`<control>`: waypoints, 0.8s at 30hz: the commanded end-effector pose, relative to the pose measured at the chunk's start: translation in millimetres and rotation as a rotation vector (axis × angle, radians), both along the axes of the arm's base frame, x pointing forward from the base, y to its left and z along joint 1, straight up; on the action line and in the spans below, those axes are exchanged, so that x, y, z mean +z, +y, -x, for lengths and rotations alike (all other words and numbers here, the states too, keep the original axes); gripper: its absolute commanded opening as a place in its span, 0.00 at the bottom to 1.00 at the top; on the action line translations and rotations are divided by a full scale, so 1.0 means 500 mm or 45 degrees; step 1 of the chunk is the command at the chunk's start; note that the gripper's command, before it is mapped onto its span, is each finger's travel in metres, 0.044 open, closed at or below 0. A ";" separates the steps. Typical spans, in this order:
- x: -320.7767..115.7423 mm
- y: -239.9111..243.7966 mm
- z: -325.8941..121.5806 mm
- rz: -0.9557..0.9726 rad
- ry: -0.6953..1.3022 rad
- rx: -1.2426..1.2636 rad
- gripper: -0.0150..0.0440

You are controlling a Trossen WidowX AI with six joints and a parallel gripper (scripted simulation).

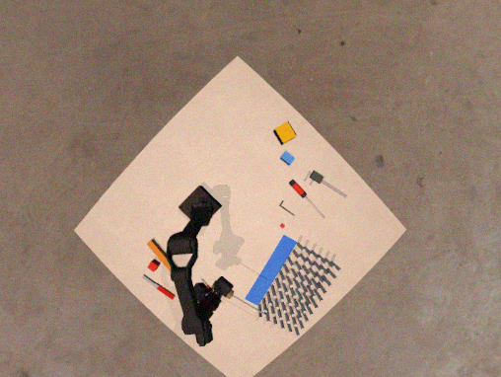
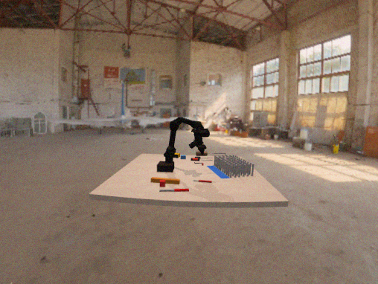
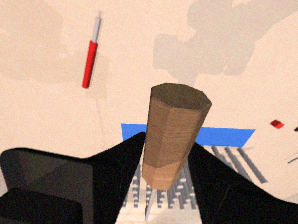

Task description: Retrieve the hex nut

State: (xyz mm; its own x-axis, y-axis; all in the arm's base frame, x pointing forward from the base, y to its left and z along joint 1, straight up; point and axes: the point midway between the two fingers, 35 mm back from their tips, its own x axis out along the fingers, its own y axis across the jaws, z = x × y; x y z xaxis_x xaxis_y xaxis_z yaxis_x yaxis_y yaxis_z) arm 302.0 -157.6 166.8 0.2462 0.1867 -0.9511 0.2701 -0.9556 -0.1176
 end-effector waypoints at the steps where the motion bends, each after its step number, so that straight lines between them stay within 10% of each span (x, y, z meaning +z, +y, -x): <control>1: 0.002 0.047 0.011 0.007 -0.004 0.027 0.25; 24: -0.119 0.107 0.010 -0.002 -0.004 0.066 0.25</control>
State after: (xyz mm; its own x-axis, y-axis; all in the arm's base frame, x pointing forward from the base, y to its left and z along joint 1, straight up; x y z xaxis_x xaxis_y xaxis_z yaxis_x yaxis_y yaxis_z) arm 295.6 -103.3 130.9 0.2519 0.1963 -0.9476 0.3243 -0.9397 -0.1085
